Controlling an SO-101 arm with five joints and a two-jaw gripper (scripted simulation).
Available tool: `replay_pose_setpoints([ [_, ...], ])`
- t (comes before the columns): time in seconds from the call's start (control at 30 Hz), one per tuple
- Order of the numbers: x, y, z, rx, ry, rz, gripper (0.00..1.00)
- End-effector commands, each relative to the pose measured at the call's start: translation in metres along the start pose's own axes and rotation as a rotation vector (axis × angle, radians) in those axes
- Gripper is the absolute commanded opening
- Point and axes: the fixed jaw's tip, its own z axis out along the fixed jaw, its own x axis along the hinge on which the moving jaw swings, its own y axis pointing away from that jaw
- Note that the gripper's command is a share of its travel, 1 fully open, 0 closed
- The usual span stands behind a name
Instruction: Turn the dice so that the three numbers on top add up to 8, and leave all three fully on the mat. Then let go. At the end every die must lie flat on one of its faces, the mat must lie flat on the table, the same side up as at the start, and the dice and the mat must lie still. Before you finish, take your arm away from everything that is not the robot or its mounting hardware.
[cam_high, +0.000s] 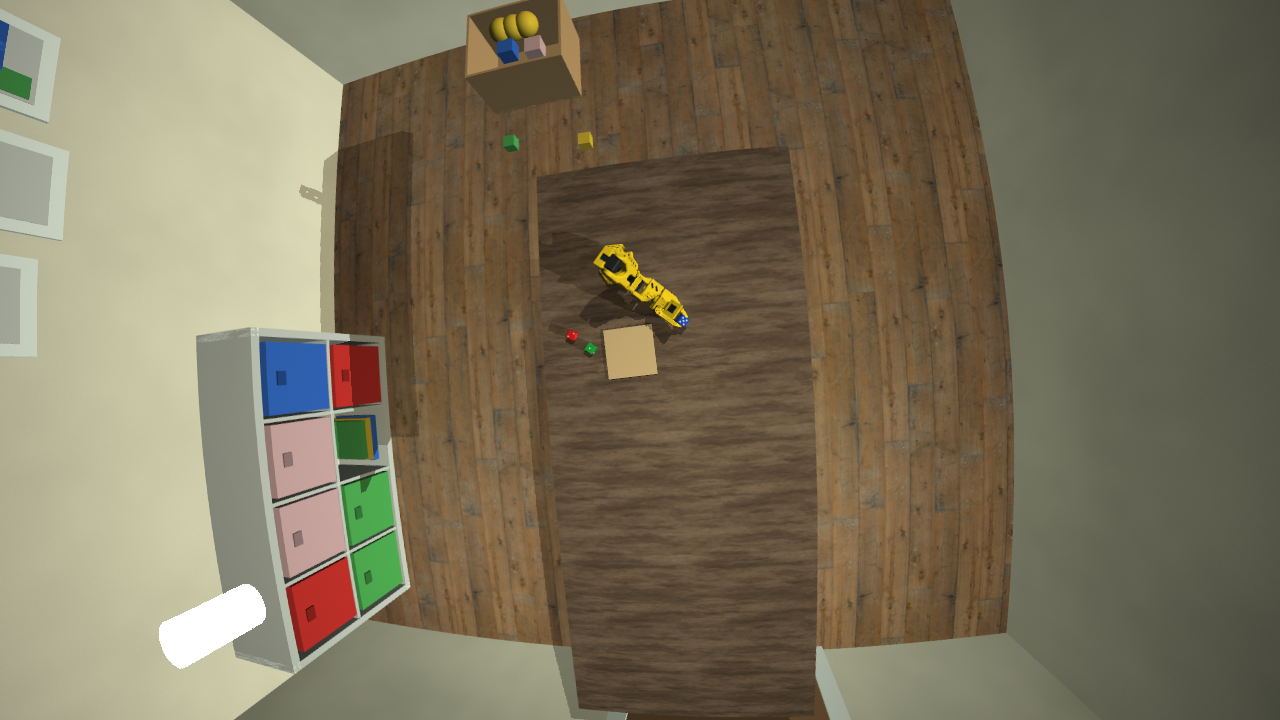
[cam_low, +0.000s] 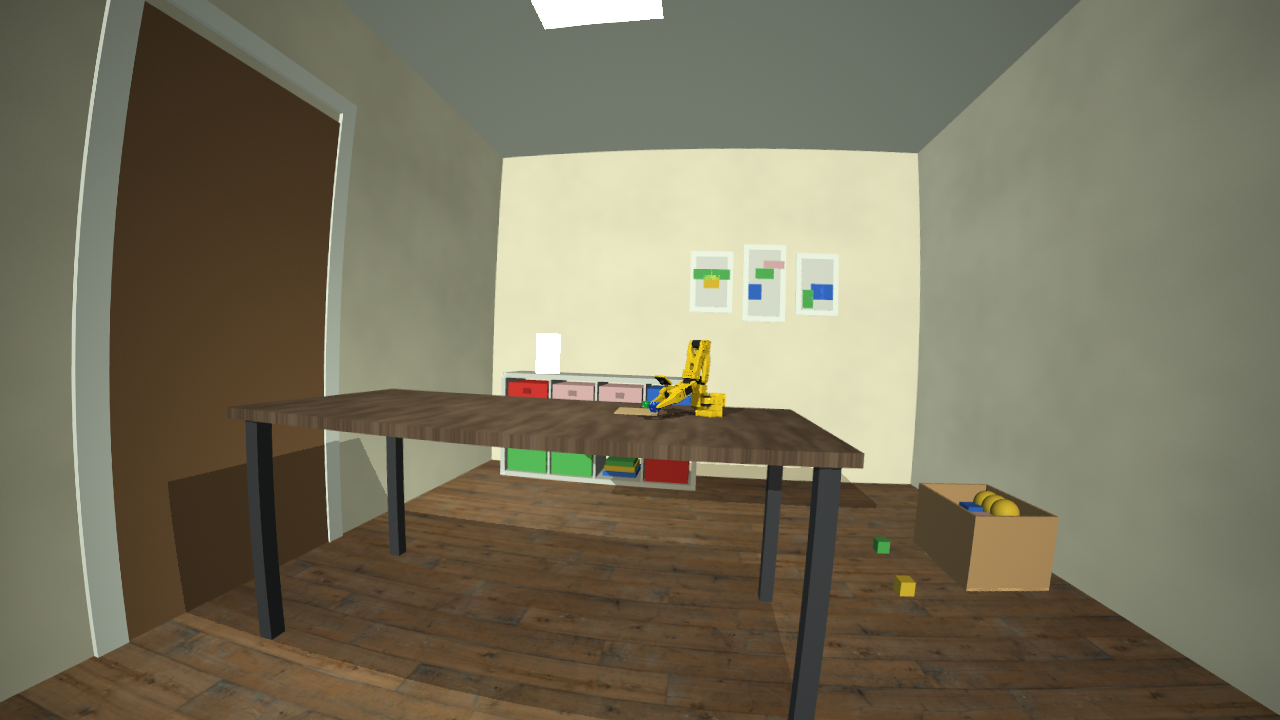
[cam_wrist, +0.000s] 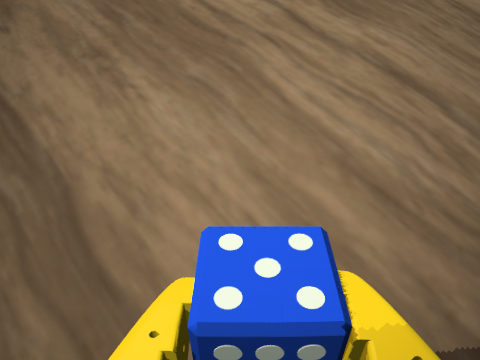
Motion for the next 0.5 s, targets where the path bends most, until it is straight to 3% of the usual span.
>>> replay_pose_setpoints([
  [0.0,-0.006,0.0025,0.0024,-0.01,-0.04,0.005,0.0],
  [0.47,-0.002,0.0025,0.0042,-0.01,-0.04,0.006,0.0],
])
